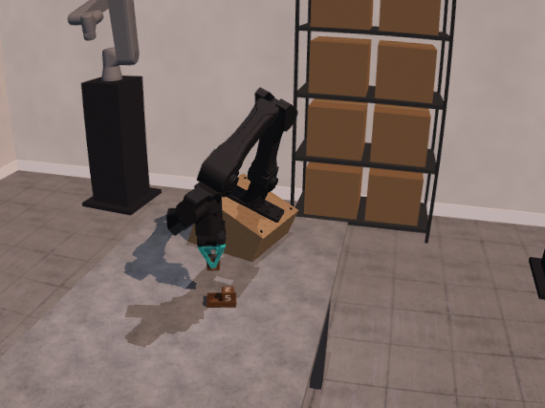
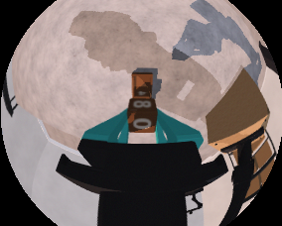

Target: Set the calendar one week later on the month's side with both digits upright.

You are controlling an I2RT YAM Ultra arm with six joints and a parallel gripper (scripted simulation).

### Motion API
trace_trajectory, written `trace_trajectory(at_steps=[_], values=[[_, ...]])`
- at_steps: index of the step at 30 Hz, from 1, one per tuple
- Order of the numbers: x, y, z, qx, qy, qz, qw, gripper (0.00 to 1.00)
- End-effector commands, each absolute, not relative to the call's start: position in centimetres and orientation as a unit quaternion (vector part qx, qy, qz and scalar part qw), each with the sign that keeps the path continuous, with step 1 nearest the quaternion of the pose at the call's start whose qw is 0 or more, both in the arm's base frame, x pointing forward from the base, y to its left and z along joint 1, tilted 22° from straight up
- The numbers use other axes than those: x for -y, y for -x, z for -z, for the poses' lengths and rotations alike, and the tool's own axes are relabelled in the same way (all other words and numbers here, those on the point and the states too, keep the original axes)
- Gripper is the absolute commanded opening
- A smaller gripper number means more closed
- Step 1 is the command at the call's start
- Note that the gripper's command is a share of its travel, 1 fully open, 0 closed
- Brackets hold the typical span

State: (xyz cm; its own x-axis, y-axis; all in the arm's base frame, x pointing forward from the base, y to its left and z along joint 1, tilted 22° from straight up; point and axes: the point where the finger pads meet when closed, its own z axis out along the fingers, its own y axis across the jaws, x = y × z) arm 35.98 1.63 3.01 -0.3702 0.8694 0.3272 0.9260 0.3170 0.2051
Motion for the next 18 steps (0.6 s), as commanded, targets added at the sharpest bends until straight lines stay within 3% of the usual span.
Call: trace_trajectory(at_steps=[1,18], values=[[-1.2,-36.3,-3.3,0.806,0.560,0.181,0.070,0.27],[-2.1,-36.5,-1.3,0.806,0.560,0.181,0.070,0.27]])
